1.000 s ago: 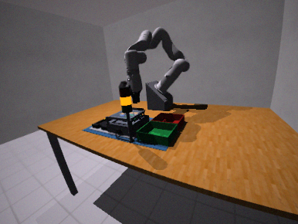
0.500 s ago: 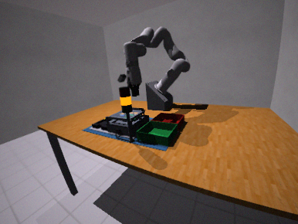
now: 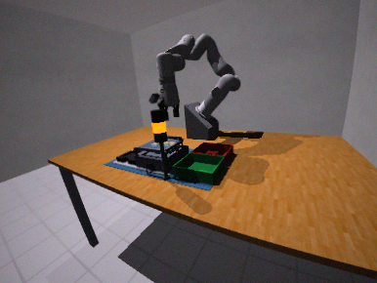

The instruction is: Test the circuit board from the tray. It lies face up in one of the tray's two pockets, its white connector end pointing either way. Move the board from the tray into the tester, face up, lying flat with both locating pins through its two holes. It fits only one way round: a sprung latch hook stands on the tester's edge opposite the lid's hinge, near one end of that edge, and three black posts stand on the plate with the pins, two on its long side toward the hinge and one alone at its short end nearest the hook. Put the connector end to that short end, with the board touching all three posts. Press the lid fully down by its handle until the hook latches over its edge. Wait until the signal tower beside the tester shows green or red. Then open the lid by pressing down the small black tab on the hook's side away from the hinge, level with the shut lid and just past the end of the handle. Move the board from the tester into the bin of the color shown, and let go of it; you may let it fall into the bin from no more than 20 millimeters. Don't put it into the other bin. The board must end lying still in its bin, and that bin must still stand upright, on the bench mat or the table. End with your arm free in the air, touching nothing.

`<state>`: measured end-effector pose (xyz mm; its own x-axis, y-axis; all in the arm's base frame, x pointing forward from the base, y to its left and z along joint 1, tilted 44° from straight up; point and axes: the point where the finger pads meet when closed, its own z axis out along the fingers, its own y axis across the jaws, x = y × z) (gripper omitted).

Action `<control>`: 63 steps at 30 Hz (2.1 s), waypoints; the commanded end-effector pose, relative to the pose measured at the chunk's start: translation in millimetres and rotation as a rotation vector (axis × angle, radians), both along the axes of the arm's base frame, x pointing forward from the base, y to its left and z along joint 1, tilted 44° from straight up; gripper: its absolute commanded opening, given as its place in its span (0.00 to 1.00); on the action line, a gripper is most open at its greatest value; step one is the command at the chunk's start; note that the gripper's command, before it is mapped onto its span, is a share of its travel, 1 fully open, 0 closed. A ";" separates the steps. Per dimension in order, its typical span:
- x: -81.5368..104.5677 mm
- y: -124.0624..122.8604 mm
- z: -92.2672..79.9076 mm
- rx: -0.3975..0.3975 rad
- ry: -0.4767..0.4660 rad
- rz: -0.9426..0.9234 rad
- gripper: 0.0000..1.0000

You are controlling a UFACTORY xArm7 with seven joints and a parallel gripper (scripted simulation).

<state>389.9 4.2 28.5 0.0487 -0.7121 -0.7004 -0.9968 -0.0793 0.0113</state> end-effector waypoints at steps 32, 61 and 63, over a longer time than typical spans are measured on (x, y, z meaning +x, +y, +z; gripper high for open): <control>1.3 -1.4 0.7 -0.002 -0.003 -0.003 1.00; 1.3 -1.4 0.7 -0.002 -0.003 -0.003 0.00; 1.3 -1.4 0.7 -0.002 -0.003 -0.003 0.00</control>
<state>390.0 4.1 28.5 0.0486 -0.7121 -0.7003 -0.9968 -0.0792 0.0113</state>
